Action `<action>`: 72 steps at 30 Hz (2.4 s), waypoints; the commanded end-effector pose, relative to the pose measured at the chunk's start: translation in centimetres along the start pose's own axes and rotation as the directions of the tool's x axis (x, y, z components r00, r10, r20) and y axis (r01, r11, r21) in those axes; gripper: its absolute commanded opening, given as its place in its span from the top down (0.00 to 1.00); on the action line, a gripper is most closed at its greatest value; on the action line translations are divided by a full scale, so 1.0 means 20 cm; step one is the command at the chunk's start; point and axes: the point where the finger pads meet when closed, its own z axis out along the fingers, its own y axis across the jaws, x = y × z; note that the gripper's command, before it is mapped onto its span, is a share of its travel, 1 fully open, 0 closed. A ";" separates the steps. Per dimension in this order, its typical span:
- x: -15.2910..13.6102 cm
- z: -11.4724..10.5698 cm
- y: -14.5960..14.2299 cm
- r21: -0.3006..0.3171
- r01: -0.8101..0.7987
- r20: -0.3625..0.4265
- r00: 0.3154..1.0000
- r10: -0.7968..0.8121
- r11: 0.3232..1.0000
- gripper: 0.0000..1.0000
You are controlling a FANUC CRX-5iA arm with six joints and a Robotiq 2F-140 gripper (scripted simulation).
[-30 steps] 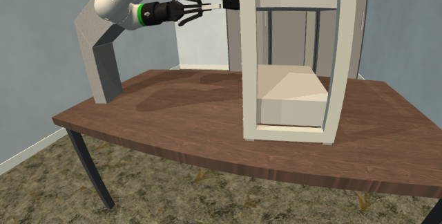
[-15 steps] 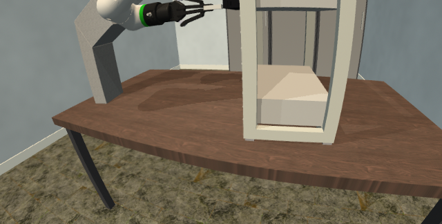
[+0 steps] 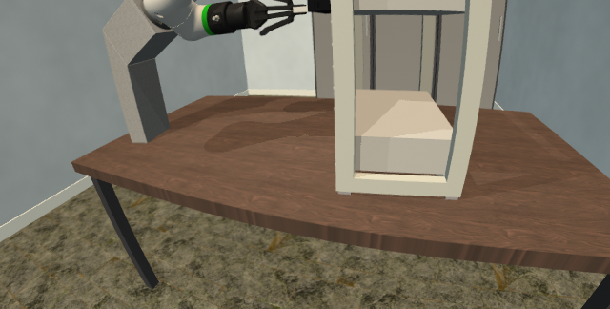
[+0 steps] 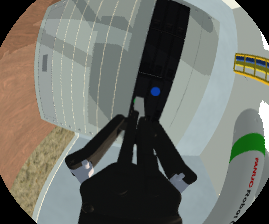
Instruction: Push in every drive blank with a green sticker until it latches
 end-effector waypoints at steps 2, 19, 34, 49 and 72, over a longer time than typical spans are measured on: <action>0.00 0.00 0.00 0.000 0.000 0.000 1.000 0.000 1.000 1.00; 0.00 0.00 0.00 0.000 0.000 0.000 1.000 0.000 1.000 1.00; 0.00 0.04 0.00 0.000 0.000 0.000 1.000 0.000 1.000 1.00; 0.00 0.06 0.00 0.000 0.000 0.000 1.000 0.000 1.000 1.00; 0.00 0.14 0.00 0.000 0.000 0.000 1.000 0.000 1.000 1.00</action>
